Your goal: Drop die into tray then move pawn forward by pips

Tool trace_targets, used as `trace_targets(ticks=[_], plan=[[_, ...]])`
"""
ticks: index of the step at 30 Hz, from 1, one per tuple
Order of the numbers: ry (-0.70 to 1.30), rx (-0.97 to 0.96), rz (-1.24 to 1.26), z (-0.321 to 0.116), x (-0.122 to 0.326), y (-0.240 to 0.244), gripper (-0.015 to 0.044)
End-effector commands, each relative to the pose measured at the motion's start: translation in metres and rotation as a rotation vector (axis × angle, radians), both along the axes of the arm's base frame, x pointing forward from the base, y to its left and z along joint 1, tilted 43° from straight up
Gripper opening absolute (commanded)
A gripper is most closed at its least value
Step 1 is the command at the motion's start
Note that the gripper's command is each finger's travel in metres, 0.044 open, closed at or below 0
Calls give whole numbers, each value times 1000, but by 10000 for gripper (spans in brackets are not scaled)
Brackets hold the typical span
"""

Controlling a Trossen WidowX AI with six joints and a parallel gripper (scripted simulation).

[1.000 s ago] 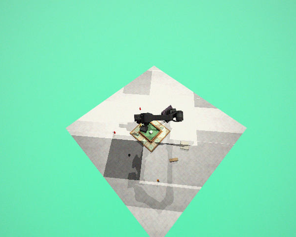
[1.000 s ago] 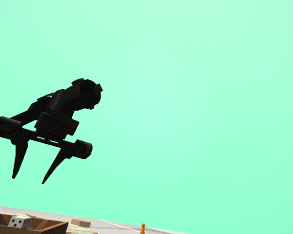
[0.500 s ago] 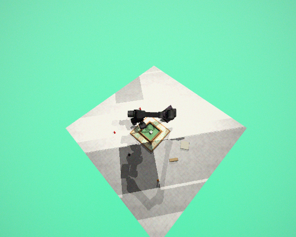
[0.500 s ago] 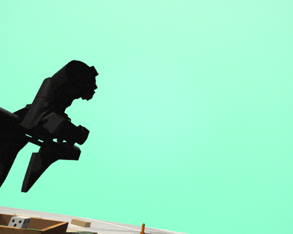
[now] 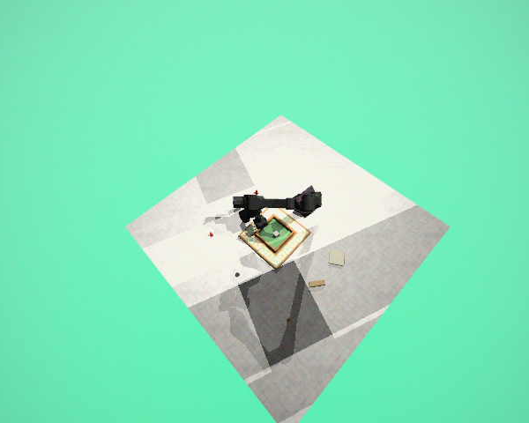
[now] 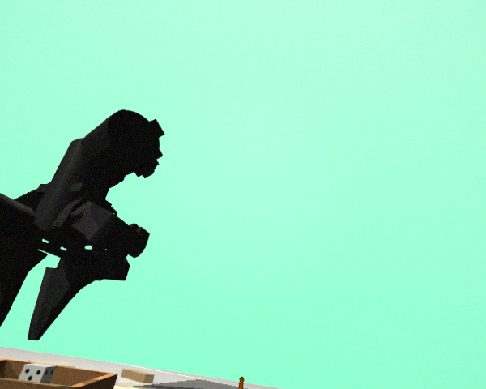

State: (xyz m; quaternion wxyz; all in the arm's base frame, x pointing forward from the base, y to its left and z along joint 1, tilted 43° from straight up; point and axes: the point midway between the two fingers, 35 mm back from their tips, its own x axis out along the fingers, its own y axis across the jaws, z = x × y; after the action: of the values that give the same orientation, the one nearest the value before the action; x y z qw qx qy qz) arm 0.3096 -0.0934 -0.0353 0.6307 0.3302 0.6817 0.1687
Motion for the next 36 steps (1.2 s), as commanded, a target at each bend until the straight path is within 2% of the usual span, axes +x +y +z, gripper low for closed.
trace_targets(ticks=[1, 30, 36], plan=[[14, 13, -4, -6, -3, 5, 200], [13, 15, -4, -36, -3, 33, 200], [13, 15, -4, -36, -3, 33, 43]])
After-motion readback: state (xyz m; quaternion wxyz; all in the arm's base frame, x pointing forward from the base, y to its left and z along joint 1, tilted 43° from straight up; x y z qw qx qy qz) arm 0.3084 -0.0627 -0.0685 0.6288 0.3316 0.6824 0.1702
